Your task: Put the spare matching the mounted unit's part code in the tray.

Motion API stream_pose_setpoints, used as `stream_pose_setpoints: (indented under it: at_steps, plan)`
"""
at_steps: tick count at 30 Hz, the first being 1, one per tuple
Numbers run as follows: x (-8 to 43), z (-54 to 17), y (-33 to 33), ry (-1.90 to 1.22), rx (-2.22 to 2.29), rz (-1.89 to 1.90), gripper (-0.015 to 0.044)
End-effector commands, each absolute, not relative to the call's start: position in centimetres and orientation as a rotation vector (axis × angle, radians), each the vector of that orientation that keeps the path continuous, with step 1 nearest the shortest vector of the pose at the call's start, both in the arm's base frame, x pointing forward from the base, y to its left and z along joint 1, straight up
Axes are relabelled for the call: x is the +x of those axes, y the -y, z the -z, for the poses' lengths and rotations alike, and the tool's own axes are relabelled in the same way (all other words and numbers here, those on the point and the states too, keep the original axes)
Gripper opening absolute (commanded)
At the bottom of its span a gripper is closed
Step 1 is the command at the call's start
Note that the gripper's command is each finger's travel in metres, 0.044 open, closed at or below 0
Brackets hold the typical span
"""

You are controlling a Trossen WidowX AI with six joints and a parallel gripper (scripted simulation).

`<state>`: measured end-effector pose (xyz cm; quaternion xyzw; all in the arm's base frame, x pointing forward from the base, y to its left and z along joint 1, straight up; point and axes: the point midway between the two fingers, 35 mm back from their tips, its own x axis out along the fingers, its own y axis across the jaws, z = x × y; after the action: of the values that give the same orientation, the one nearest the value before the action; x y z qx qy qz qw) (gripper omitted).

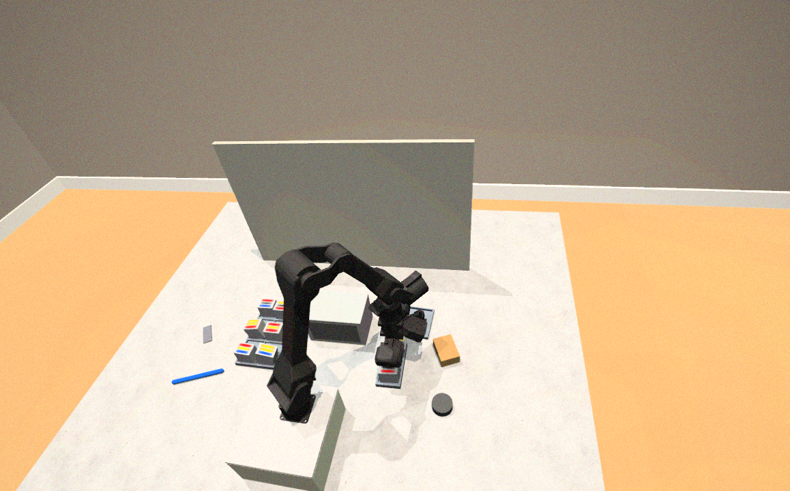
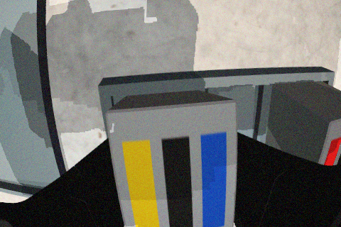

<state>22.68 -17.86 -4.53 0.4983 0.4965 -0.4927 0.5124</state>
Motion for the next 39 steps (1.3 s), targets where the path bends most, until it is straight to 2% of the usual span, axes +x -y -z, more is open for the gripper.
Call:
stream_pose_setpoints:
  at_steps: [1,12,25,39]
  plan:
    - [22.7,4.1,17.9,-1.194,1.199,1.185,0.0]
    - [22.6,-3.0,17.8,-1.194,1.201,1.188,0.0]
    - [22.5,-3.4,17.7,-1.205,1.203,1.185,0.0]
    - [22.6,-10.7,18.0,-1.194,1.201,1.188,0.0]
